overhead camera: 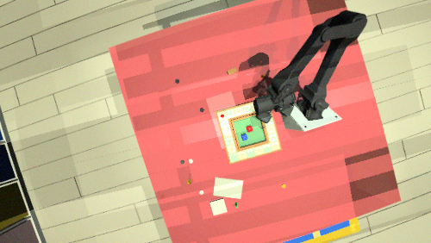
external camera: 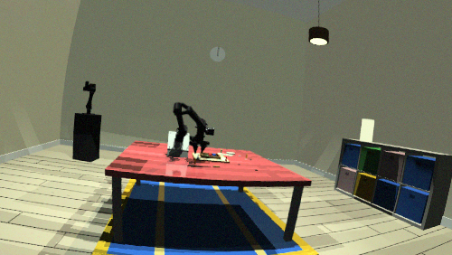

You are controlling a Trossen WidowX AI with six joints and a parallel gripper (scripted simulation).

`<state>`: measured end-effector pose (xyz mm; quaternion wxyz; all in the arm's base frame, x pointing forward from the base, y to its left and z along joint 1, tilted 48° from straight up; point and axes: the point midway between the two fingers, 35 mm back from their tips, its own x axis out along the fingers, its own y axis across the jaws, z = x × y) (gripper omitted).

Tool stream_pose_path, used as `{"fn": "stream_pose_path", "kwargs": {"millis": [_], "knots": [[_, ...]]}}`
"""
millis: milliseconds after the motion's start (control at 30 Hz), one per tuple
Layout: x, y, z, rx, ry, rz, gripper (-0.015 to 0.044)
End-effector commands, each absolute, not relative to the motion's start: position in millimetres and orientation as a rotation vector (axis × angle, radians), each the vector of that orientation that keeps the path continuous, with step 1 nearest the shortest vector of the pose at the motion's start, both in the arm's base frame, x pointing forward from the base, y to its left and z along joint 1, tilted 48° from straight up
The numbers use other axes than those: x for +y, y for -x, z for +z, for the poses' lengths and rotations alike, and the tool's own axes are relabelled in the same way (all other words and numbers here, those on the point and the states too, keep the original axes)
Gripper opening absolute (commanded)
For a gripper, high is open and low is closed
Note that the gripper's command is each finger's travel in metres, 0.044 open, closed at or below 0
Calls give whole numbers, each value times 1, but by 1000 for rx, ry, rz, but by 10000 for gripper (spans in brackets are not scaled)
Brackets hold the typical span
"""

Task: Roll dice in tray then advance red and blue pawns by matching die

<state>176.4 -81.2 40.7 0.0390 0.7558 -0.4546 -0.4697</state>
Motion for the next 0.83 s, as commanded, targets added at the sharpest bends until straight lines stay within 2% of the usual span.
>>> {"fn": "stream_pose_path", "kwargs": {"millis": [0,167,233,533,800], "knots": [[-64,-173,60,-1398,-2322,-1425,440],[-56,-173,65,-1407,-2331,-1426,440],[-51,-174,64,-1501,-2392,-1396,440],[-11,-180,54,-2231,-2713,-1054,440],[23,-177,46,-2942,-2786,-466,440]]}}
